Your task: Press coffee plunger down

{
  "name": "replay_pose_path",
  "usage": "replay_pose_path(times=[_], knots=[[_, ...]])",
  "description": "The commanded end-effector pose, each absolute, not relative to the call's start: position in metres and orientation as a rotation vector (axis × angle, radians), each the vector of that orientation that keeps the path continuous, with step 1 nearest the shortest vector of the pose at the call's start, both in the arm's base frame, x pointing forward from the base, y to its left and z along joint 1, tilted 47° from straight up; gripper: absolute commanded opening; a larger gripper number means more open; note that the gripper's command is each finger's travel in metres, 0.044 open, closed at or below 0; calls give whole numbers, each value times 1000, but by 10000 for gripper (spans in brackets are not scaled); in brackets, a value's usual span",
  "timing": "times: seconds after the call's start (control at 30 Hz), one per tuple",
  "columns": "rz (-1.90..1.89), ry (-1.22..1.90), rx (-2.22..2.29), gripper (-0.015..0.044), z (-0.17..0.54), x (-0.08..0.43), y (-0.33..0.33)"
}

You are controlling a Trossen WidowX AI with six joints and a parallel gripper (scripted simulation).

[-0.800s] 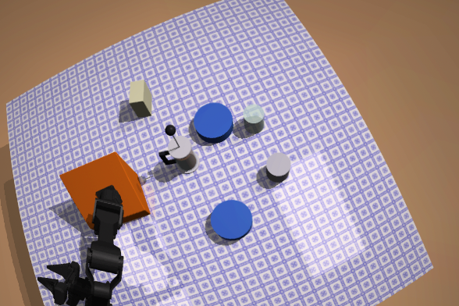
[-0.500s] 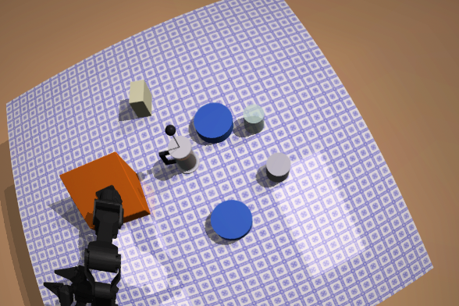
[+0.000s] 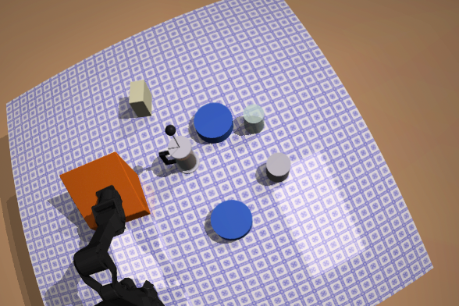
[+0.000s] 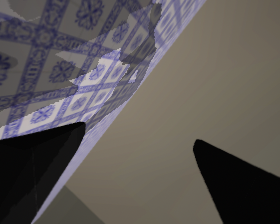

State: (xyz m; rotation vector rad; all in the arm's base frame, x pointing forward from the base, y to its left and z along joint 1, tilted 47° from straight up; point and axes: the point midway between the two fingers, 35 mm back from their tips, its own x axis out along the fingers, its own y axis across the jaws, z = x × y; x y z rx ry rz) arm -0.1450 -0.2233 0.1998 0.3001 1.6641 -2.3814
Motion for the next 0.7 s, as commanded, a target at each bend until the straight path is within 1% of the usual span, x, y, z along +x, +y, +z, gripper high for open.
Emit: replay_pose_path(times=[0.0, 0.13, 0.23, 0.37, 0.67], knots=[[-2246, 1581, 162, 440, 203, -101, -246], [-2098, 1501, 32, 440, 197, -50, -263], [-2019, 1410, 8, 440, 198, -21, -266], [-1870, 1335, -94, 440, 192, 32, -267], [-1495, 1184, -306, 440, 178, 149, -228]])
